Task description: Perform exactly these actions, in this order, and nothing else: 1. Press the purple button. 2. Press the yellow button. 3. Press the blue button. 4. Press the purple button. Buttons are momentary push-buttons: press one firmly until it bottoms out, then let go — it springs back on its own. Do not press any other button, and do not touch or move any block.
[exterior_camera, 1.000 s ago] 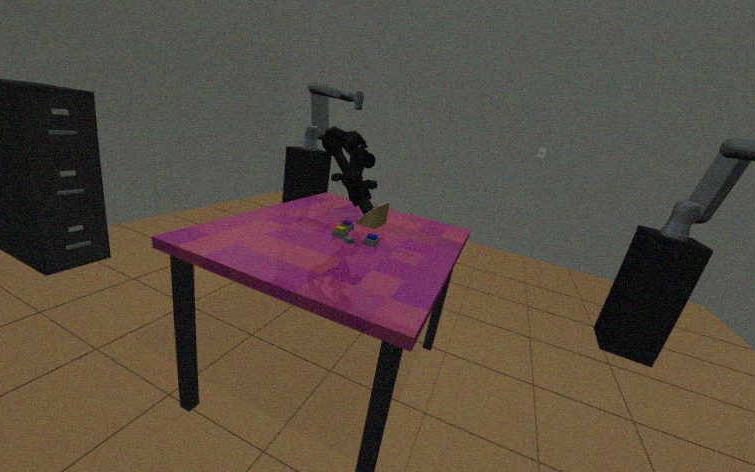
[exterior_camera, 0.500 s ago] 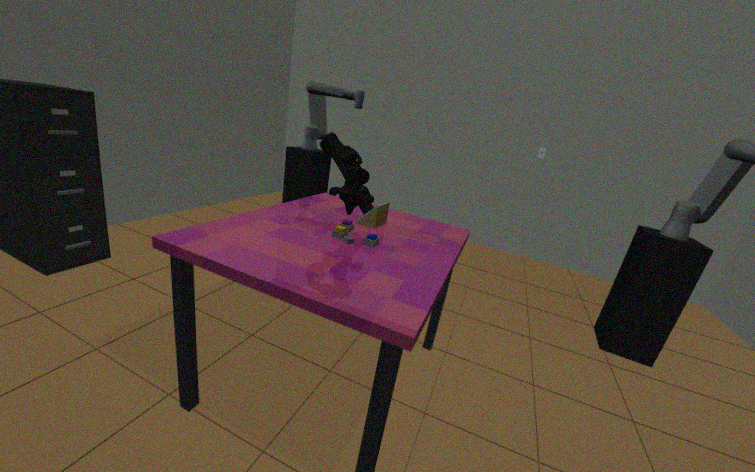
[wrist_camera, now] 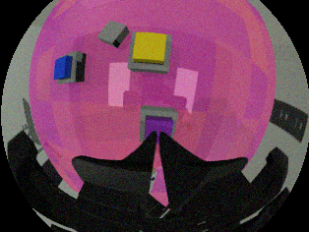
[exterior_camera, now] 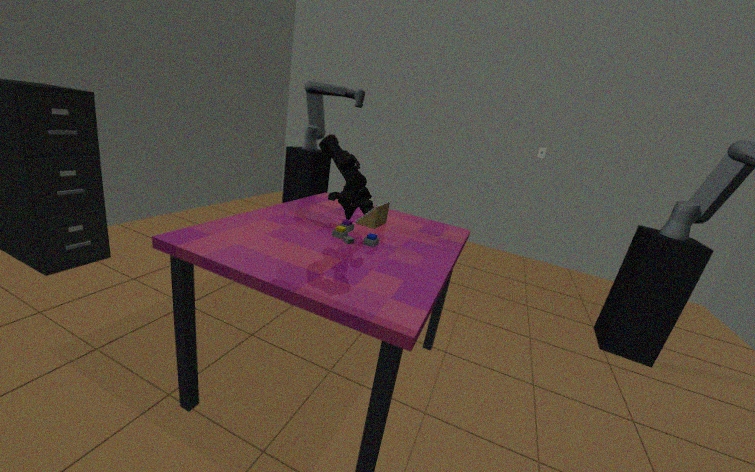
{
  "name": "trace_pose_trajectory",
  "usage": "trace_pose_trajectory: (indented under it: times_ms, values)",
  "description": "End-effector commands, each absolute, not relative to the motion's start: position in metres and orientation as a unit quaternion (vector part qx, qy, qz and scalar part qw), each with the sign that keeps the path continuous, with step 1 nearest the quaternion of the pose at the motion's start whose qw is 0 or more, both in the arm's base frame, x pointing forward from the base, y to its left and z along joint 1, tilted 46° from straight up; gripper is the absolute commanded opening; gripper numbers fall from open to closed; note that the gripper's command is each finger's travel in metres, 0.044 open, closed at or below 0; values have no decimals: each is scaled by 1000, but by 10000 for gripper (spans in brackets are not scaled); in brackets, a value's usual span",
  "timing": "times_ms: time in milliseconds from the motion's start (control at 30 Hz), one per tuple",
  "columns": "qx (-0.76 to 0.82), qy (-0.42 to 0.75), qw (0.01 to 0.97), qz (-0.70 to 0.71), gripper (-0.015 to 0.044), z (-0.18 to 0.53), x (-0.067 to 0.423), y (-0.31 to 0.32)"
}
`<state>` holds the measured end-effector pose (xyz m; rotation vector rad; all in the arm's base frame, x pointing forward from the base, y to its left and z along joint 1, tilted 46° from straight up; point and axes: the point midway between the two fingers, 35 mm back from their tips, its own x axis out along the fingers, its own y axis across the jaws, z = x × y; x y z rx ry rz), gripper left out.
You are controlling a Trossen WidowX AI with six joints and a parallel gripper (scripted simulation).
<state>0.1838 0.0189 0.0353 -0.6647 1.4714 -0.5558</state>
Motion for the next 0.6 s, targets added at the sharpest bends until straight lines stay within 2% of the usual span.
trace_pose_trajectory:
  times_ms: [0, 567]
  values:
    - [-299, 650, 654, -246, 20, 30, 182, 12]
    - [-299, 650, 654, -246, 20, 25, 182, 6]
